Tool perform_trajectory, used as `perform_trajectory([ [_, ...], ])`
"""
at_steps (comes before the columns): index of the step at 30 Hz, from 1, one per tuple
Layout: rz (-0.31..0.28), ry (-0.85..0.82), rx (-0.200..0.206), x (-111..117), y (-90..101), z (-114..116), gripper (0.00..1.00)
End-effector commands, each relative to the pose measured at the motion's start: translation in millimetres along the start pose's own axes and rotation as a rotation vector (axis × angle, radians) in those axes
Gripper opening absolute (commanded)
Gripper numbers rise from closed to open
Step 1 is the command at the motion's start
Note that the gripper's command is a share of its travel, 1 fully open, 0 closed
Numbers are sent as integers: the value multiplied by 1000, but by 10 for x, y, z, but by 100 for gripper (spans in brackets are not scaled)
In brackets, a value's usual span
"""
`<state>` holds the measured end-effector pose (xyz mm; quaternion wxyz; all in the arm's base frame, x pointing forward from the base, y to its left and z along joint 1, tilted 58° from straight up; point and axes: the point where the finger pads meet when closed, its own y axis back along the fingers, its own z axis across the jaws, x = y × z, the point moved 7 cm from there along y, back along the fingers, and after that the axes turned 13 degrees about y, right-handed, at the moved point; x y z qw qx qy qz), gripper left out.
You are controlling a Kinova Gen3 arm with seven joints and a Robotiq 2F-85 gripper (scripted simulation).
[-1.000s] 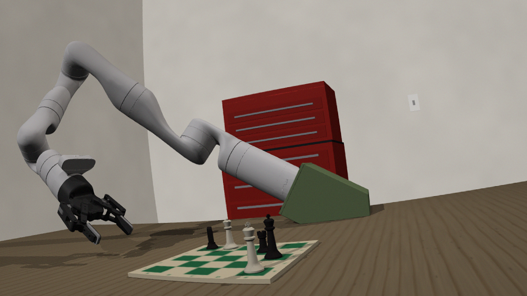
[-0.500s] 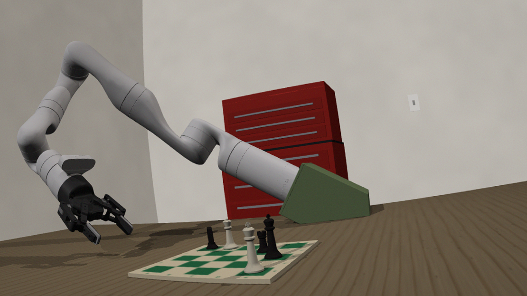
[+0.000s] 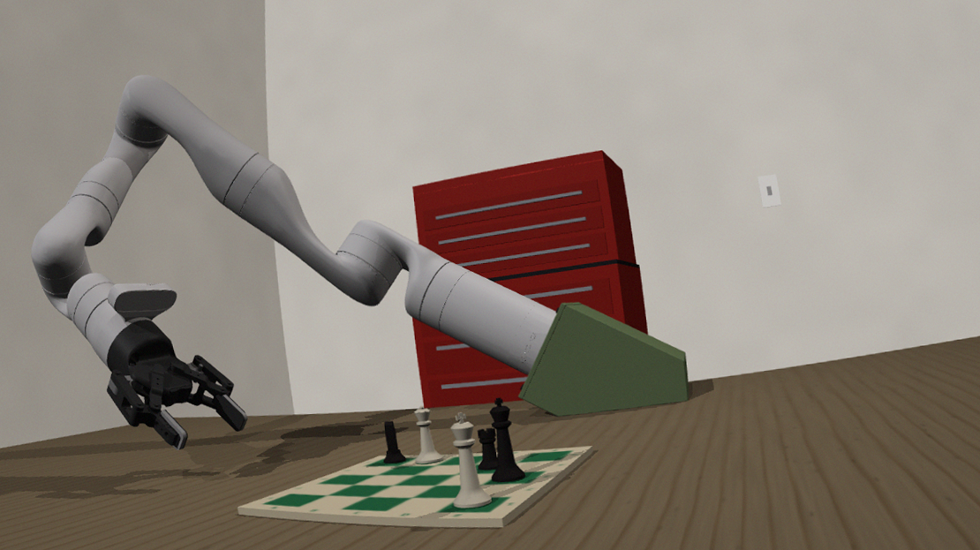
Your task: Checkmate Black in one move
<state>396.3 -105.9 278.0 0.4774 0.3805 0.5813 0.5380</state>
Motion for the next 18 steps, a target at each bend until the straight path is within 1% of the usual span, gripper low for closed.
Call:
perform_trajectory([
  [1,2,14,-8,110,77,45,100],
  [3,2,14,-8,183,141,57,100],
  [5,2,14,-8,183,141,57,100],
  [13,2,14,-8,498,418,111,100],
  [18,2,14,-8,616,521,132,100],
])
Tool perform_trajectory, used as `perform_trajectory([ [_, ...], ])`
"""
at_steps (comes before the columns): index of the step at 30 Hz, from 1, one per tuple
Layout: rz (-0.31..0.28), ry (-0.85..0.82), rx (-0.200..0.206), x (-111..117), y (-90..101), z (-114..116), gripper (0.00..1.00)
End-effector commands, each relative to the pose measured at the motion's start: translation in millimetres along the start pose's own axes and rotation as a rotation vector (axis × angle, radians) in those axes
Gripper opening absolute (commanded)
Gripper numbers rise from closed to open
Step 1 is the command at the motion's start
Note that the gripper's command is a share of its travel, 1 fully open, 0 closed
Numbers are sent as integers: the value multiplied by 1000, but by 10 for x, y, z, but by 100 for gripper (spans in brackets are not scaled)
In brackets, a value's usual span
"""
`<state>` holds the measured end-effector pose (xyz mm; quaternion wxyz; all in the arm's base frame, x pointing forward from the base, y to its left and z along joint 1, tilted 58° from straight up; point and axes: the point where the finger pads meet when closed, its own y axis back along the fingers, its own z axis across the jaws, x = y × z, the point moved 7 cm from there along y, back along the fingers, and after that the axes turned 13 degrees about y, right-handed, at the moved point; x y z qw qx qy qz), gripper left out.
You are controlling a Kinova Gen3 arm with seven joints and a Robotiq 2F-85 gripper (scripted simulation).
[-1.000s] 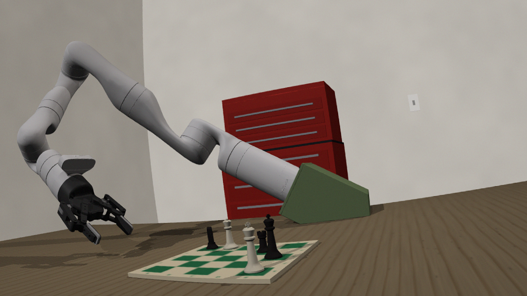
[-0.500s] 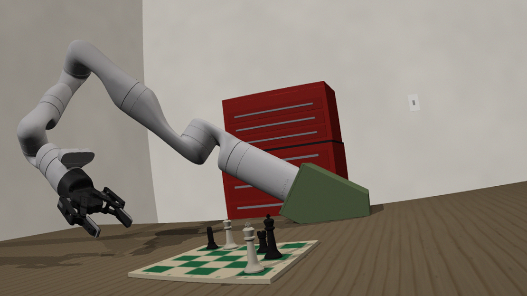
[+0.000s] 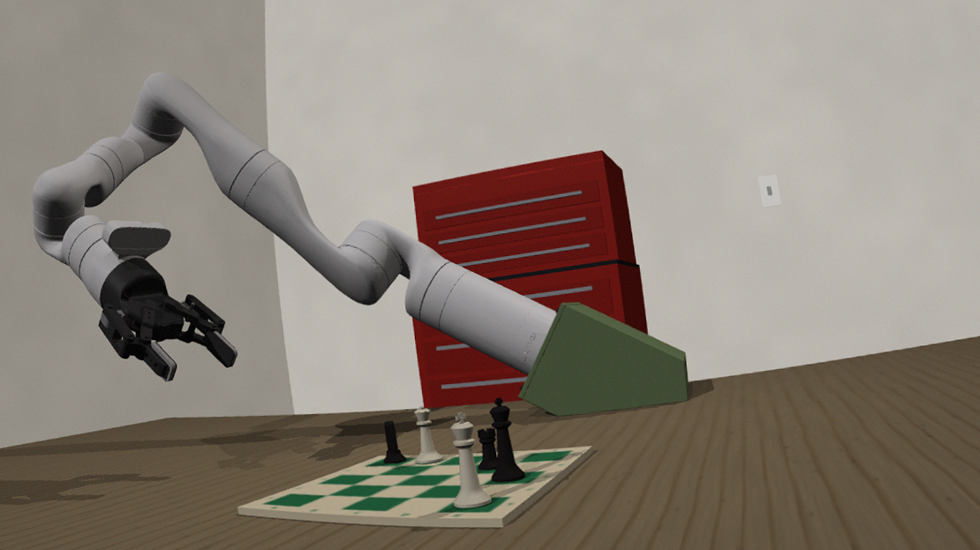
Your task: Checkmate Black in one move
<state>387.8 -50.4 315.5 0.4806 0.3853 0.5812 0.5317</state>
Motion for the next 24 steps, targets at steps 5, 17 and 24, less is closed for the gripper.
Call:
perform_trajectory([
  [5,6,28,-18,141,93,56,100],
  [17,-104,333,135,666,-224,132,100],
  [24,-254,770,349,1363,-659,107,100],
])
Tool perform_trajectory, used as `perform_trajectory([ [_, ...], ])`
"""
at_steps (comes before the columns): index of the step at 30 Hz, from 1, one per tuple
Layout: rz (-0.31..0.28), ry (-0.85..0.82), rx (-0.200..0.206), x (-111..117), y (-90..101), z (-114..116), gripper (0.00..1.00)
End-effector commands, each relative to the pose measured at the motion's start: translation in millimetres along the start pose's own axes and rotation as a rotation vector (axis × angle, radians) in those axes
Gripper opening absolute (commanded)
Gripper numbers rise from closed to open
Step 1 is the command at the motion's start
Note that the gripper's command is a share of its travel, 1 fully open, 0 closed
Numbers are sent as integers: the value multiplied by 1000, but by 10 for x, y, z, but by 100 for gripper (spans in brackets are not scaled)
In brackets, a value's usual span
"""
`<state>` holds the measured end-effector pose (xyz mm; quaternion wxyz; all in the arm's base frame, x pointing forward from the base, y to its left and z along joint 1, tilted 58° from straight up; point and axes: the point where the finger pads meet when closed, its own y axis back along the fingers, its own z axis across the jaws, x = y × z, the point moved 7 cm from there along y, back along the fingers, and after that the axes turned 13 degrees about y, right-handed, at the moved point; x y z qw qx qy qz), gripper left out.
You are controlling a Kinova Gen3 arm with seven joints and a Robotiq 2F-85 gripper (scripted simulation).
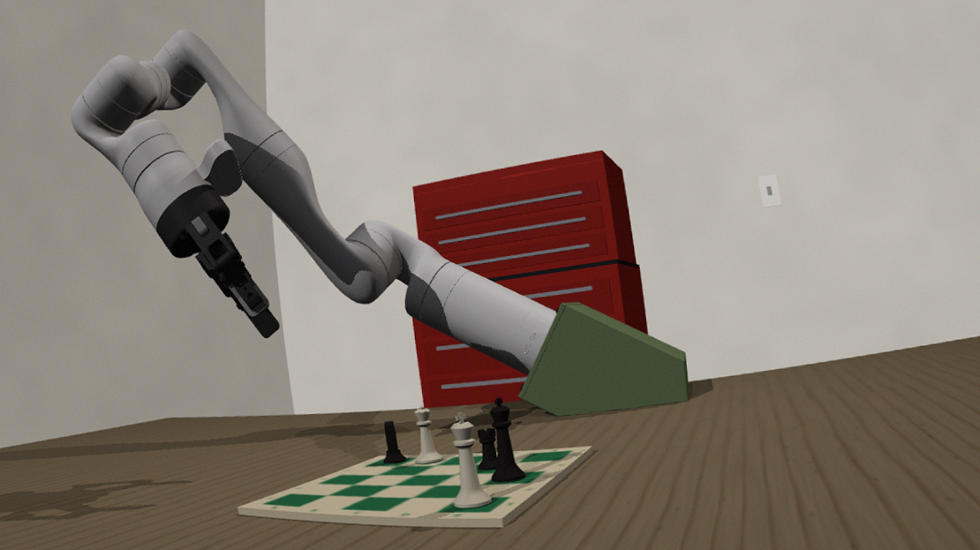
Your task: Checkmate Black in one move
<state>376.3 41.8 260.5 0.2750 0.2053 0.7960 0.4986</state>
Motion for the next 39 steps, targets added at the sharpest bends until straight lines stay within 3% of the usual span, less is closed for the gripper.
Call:
perform_trajectory([
  [1,-77,232,136,446,-203,362,100],
  [3,-126,390,216,697,-324,502,100],
  [4,-139,428,240,711,-329,513,100],
  [8,-233,737,411,1142,-562,706,100],
  [12,-286,913,516,1384,-711,789,100],
  [18,-300,961,545,1449,-754,807,100],
  [39,-300,962,546,1449,-754,808,100],
])
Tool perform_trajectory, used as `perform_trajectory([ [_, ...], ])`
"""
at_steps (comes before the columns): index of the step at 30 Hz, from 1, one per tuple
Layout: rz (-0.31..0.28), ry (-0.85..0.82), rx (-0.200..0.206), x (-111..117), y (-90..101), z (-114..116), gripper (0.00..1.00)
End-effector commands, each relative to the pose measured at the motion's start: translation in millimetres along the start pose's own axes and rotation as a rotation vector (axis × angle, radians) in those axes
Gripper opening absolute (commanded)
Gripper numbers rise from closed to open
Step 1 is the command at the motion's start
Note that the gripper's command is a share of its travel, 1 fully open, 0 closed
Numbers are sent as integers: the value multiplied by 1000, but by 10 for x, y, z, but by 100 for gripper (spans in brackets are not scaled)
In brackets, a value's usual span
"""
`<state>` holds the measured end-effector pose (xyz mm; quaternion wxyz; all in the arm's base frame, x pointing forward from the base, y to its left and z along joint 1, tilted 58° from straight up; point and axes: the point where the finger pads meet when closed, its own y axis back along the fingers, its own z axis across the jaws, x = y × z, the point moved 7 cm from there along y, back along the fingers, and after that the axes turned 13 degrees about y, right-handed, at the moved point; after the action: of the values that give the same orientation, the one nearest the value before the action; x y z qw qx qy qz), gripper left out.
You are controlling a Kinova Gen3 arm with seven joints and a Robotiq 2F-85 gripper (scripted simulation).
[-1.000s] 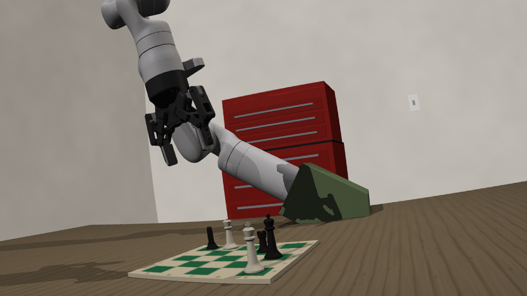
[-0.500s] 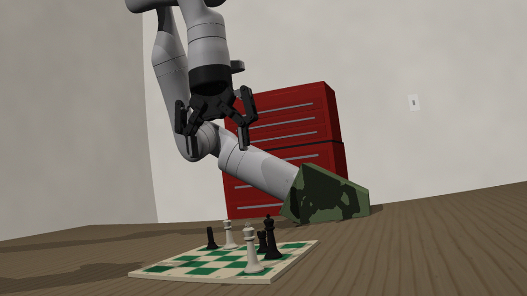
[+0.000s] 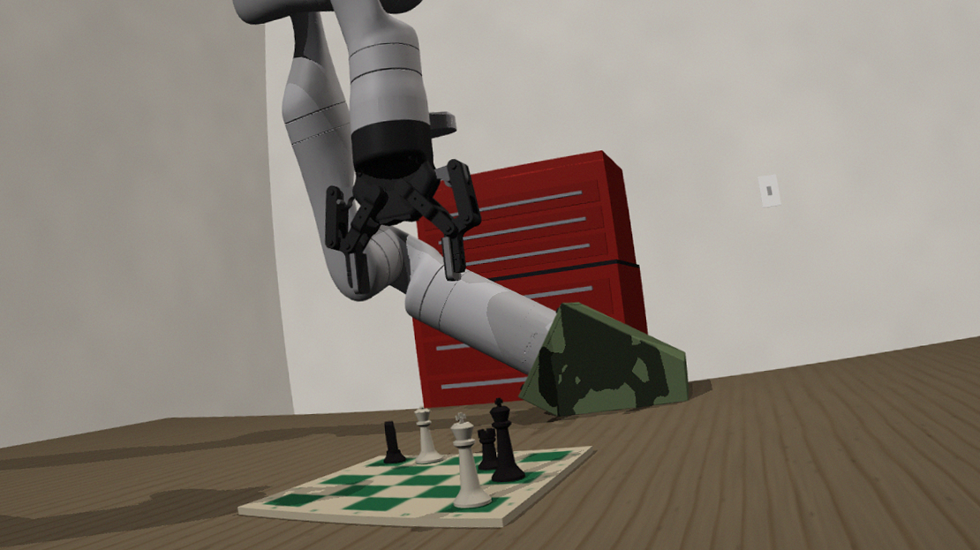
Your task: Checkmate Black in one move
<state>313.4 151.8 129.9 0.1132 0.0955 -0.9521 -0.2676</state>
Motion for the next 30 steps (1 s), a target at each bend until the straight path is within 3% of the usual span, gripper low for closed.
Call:
perform_trajectory([
  [1,-1,2,-1,-1,5,2,100],
  [14,6,127,3,7,-37,1,100],
  [30,24,649,6,28,-186,0,100],
])
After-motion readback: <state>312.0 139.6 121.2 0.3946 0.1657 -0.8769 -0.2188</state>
